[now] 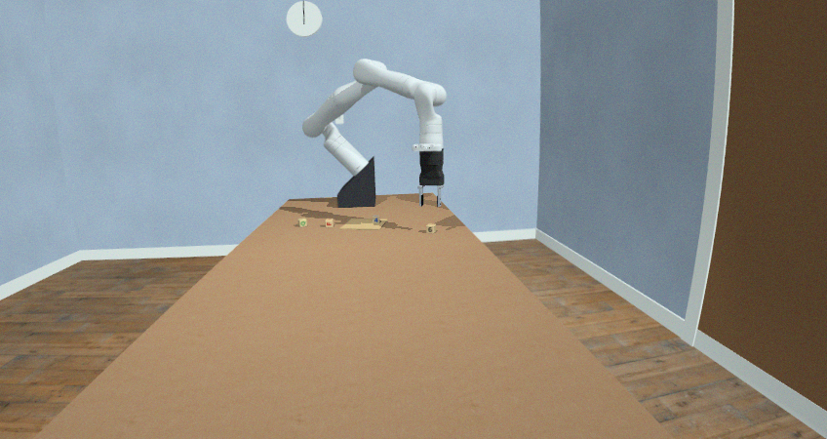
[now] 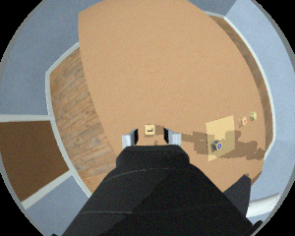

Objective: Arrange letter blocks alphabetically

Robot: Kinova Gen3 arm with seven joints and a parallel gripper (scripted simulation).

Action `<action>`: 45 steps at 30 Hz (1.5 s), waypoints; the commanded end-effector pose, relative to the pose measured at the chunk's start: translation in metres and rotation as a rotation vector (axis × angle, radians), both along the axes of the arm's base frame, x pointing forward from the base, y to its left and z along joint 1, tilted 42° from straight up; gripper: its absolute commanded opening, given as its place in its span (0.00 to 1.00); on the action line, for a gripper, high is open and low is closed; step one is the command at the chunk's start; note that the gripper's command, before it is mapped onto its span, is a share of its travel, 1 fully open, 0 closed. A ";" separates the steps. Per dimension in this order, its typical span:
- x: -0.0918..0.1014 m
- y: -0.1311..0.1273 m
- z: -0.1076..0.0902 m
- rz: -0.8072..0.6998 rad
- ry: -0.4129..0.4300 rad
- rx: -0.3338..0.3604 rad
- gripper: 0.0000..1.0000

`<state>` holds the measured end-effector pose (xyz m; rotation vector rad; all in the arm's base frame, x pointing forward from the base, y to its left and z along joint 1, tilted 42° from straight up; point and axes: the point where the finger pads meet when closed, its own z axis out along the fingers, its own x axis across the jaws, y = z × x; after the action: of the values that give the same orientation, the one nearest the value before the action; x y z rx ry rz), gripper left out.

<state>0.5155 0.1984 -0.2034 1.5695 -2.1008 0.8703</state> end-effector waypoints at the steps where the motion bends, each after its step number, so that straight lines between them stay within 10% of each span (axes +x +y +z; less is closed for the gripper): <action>1: 0.001 0.001 0.002 0.001 -0.006 -0.005 1.00; 45: 0.006 -0.028 -0.031 0.000 -0.008 0.000 1.00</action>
<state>0.5194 0.1768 -0.2307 1.5758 -2.1038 0.8703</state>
